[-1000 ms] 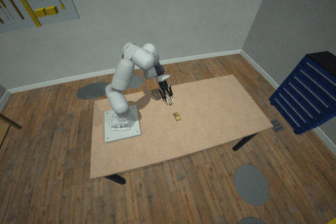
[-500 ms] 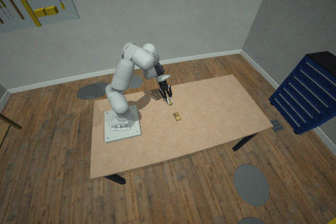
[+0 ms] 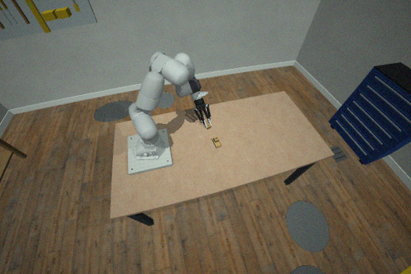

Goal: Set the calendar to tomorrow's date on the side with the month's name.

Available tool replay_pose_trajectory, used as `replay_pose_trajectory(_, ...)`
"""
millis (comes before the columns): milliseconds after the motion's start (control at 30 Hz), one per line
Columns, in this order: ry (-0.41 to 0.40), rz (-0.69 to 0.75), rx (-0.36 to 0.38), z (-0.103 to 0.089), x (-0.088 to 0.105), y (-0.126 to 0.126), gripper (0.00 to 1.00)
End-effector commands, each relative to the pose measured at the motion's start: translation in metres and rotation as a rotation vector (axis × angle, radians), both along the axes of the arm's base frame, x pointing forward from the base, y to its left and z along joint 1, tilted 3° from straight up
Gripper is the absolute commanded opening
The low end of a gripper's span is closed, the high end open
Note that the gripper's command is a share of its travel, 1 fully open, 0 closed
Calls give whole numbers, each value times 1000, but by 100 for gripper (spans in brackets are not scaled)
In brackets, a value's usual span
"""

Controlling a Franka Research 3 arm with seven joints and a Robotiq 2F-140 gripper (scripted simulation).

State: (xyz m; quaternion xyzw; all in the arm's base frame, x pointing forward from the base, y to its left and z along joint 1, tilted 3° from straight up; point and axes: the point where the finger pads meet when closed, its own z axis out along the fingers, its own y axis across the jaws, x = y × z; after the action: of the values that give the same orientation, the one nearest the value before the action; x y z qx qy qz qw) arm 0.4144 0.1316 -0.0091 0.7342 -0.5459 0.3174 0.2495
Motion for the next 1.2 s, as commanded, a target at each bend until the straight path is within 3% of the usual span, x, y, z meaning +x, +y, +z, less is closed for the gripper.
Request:
replay_pose_trajectory(0, -3, 3, 3, -1, 1, 1, 17)
replay_pose_trajectory(633, -3, 3, 3, 1, 1, 2, 17)
replay_pose_trajectory(1167, -3, 3, 3, 50, 1, 4, 17)
